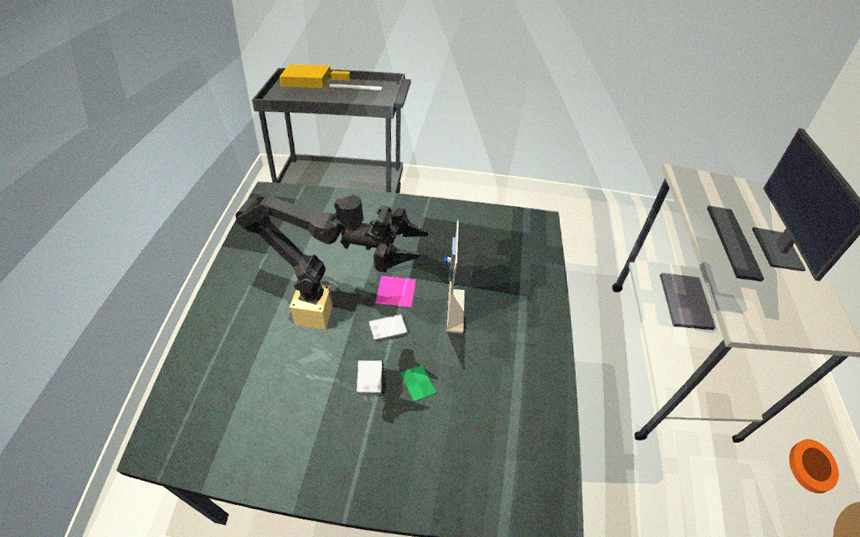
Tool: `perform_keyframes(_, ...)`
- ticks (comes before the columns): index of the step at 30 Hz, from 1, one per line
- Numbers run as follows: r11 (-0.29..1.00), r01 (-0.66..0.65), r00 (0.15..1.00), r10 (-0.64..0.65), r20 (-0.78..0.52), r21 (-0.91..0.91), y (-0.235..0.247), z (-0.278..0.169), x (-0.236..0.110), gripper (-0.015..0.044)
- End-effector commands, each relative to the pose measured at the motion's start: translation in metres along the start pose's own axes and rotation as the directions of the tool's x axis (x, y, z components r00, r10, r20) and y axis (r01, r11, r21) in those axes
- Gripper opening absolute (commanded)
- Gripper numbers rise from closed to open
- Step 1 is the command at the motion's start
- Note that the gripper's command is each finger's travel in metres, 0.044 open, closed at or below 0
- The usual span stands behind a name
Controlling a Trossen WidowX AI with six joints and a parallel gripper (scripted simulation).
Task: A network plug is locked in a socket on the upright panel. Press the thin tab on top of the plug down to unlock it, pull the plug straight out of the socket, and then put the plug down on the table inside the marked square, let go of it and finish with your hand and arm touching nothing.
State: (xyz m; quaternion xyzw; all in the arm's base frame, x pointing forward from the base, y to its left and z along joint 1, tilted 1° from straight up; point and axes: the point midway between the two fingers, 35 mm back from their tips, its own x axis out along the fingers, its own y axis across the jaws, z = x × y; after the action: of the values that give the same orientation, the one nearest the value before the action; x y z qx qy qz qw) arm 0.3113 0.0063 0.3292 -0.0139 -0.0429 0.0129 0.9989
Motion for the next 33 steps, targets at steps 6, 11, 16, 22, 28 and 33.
perform_keyframes(6, 0.987, -0.042, 0.999, 0.044, -0.008, 0.156, 0.011, -0.017, -0.002, 0.0243)
perform_keyframes(11, 0.942, -0.082, 0.995, 0.093, -0.018, 0.326, 0.023, -0.035, -0.006, 0.0156)
perform_keyframes(16, 0.867, -0.111, 0.989, 0.142, -0.027, 0.486, 0.035, -0.054, -0.011, 0.0156)
perform_keyframes(22, 0.742, -0.127, 0.979, 0.201, -0.037, 0.659, 0.049, -0.076, -0.019, 0.0156)
perform_keyframes(28, 0.586, -0.117, 0.965, 0.258, -0.048, 0.802, 0.062, -0.097, -0.029, 0.0156)
perform_keyframes(33, 0.439, -0.088, 0.950, 0.306, -0.057, 0.894, 0.073, -0.115, -0.039, 0.0156)
